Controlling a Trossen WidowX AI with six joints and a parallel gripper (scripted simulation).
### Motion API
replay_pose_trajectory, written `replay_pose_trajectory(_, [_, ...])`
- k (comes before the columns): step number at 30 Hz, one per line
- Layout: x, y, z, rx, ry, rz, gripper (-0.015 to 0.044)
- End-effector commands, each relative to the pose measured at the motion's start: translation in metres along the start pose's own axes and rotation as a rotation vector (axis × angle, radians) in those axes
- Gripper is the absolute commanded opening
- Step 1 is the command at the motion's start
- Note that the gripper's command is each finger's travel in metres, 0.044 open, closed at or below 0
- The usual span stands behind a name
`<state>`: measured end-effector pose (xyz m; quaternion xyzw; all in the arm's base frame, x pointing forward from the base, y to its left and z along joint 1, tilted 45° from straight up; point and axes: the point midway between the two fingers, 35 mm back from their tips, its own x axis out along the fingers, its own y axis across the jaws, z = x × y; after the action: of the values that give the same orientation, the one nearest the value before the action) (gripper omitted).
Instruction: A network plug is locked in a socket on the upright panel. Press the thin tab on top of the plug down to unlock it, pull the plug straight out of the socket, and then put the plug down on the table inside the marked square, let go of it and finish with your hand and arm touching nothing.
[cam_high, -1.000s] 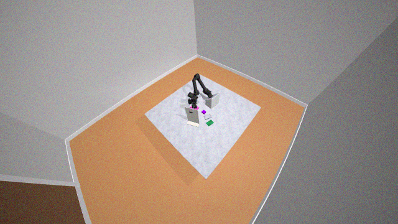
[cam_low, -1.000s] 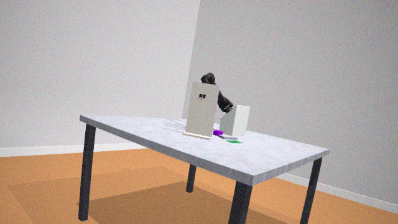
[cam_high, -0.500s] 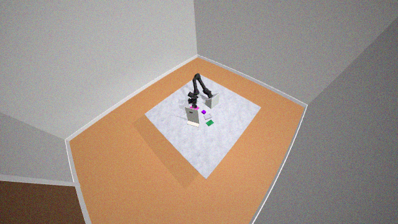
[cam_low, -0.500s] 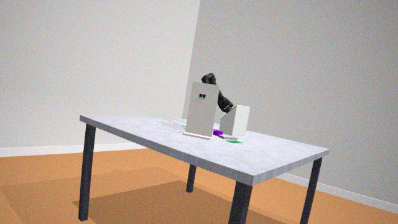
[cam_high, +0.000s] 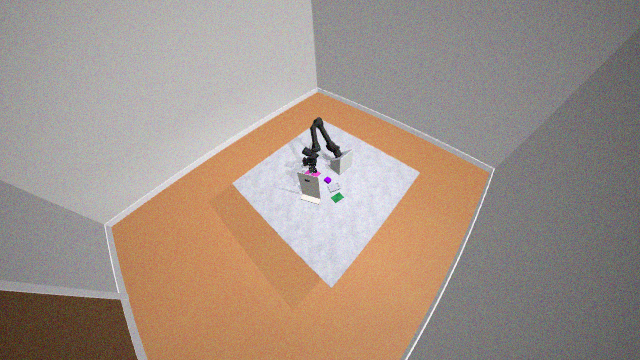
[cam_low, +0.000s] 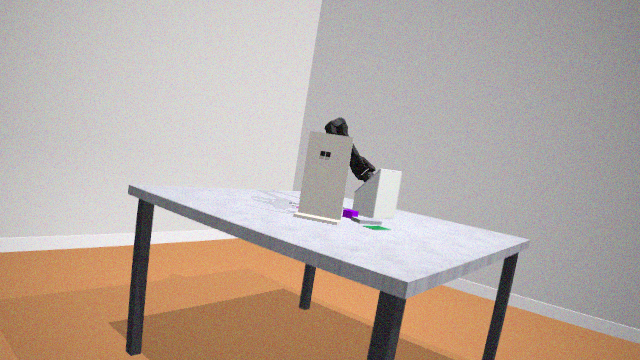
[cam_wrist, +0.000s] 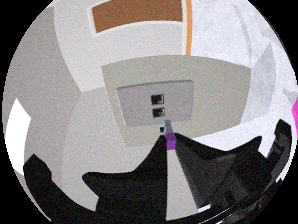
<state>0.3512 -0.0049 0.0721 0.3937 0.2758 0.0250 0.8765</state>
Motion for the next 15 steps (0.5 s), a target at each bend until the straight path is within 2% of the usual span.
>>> replay_pose_trajectory(1, [-0.0024, -0.0002, -0.0014, -0.003, 0.003, 0.001, 0.0])
replay_pose_trajectory(15, [-0.006, 0.0041, -0.0013, 0.0, 0.001, -0.001, 0.0])
